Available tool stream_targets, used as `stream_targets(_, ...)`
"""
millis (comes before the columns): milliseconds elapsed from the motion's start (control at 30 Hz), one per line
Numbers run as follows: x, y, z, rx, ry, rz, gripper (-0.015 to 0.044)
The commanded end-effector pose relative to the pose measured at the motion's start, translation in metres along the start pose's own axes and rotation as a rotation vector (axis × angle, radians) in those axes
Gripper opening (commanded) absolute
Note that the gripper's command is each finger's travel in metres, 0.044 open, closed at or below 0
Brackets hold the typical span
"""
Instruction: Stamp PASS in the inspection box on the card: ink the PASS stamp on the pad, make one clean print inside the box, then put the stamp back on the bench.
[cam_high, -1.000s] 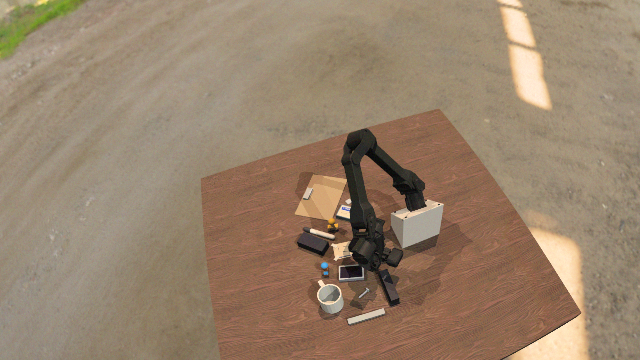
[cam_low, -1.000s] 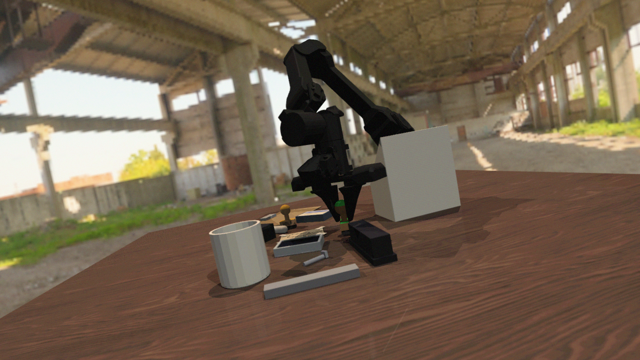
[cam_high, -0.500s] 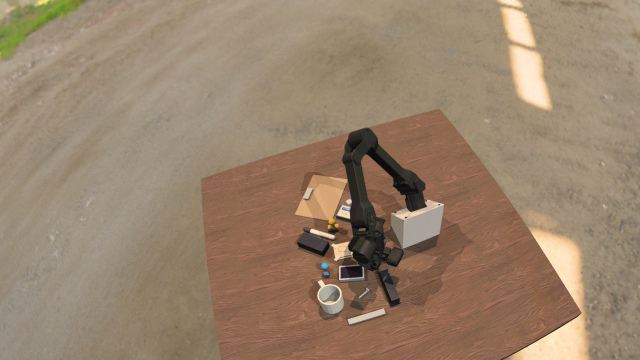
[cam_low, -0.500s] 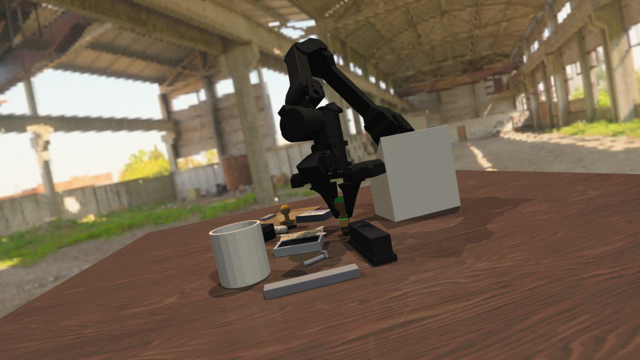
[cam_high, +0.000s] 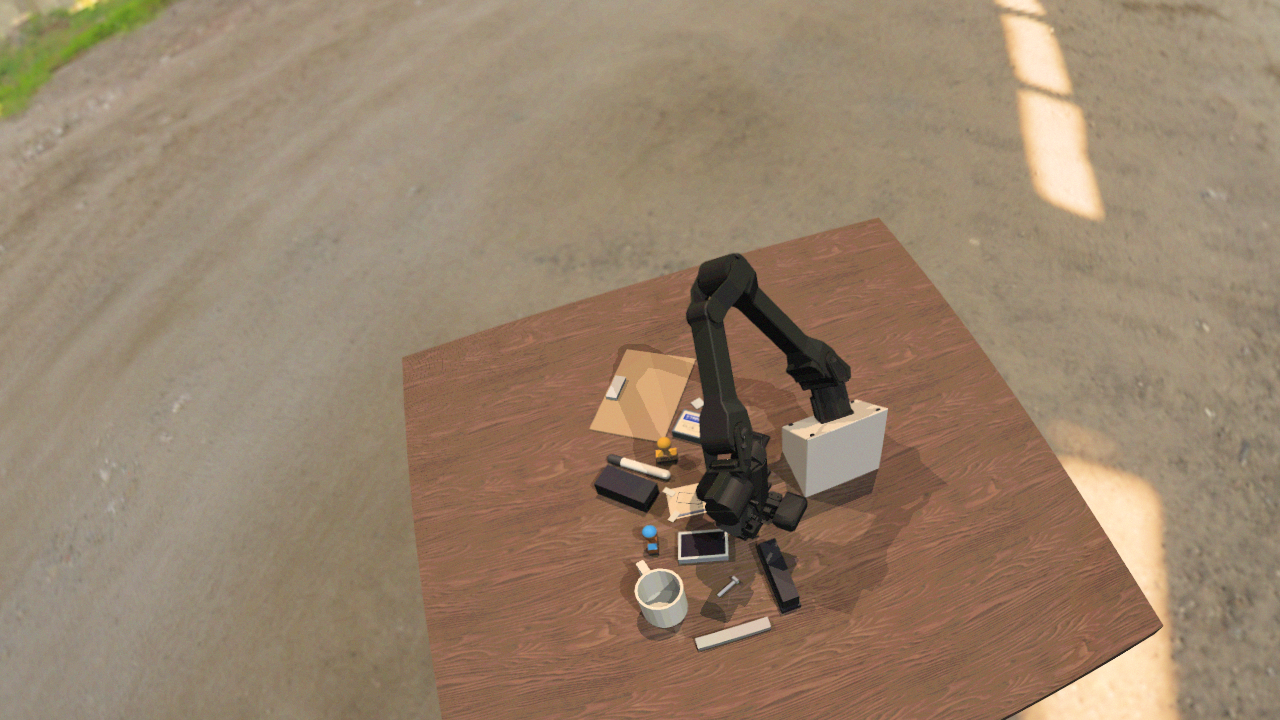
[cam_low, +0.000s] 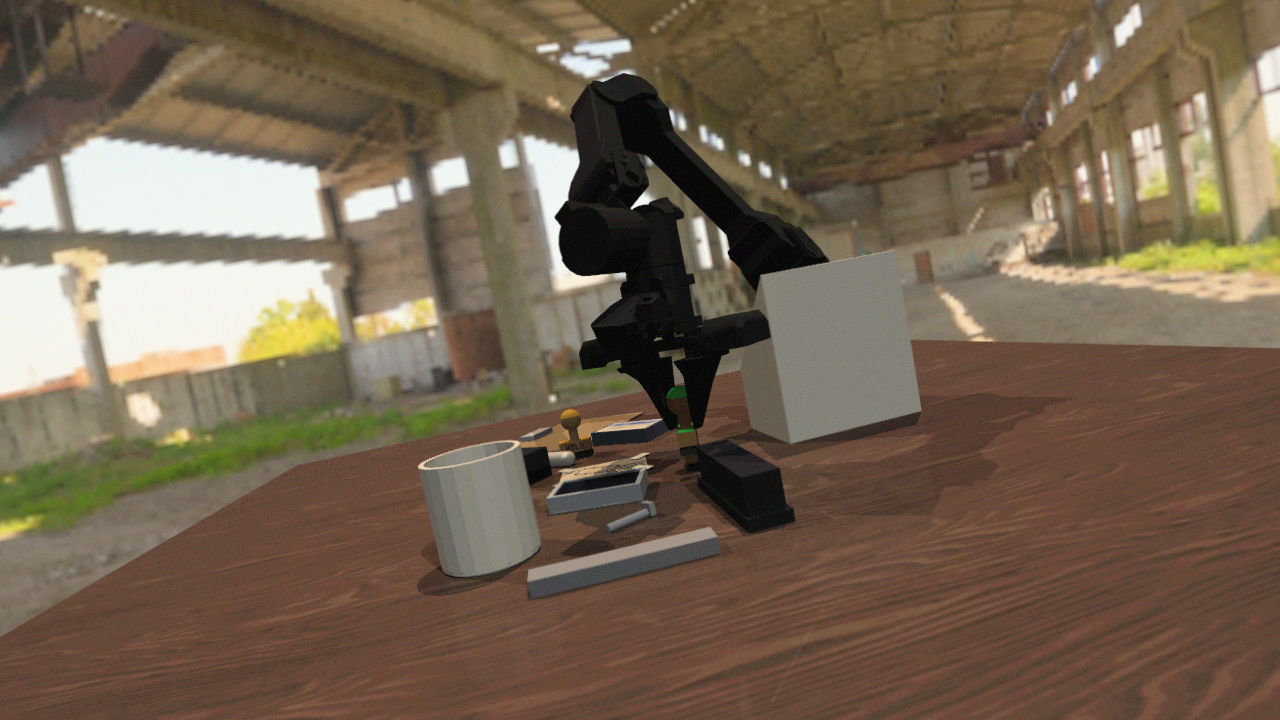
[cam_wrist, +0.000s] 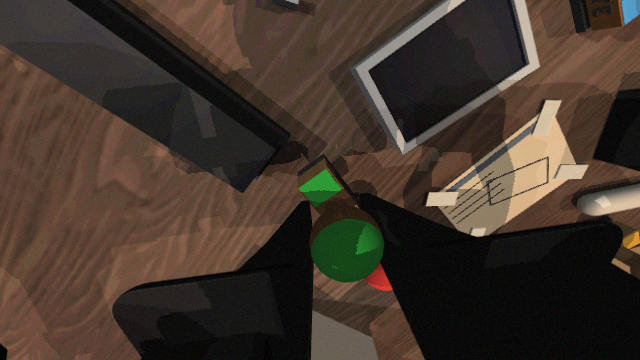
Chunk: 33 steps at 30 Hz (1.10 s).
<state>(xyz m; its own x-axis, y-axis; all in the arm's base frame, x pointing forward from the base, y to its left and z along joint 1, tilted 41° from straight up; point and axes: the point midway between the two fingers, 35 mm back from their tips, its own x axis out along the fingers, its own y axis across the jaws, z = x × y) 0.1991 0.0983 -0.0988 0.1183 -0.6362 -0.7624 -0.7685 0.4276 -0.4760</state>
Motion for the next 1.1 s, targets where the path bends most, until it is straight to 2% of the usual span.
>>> stream_targets(0,-0.004,0.000,0.001,0.009,-0.006,0.004,0.0000)
stream_targets(1067,-0.020,0.000,0.000,0.008,-0.006,0.005,0.0000)
